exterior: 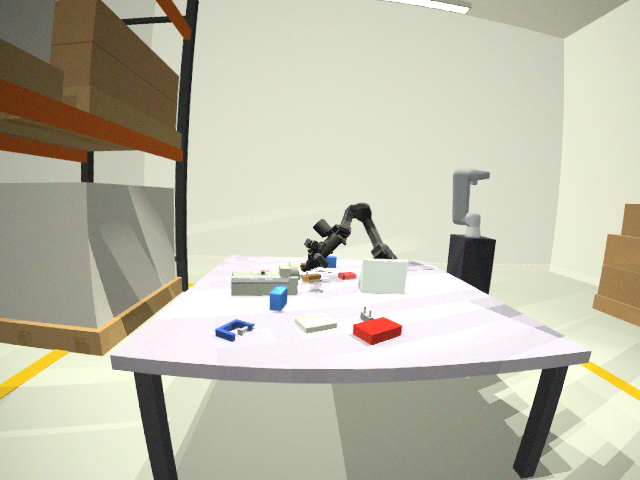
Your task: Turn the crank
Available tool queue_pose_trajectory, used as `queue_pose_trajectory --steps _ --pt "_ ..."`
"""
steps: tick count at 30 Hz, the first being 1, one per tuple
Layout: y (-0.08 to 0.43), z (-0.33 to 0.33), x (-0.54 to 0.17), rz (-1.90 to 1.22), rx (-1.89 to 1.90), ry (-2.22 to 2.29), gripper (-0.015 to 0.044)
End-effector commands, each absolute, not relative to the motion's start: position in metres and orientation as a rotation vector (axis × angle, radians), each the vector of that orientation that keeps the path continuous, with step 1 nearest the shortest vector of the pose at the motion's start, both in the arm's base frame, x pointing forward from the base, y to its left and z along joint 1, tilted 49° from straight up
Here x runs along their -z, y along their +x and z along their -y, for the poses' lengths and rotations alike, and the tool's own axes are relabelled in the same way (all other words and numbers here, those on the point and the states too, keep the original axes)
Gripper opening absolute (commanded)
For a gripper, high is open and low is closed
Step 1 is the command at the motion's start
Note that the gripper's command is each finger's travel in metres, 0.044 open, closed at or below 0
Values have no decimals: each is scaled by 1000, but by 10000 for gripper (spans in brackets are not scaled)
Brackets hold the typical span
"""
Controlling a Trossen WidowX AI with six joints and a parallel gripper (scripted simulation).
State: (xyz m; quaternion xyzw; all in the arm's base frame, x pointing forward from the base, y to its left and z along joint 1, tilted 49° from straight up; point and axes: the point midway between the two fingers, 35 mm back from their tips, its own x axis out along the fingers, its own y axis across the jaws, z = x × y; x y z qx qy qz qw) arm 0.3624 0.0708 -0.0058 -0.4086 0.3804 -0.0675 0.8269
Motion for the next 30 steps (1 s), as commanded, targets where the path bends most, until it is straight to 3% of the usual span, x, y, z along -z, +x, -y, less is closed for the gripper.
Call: queue_pose_trajectory --steps 1,24,30 --pt "363 -70 6 -809 147 -871 0" --pt "362 -71 6 -808 144 -868 0" --pt "362 -71 6 -808 144 -868 158"
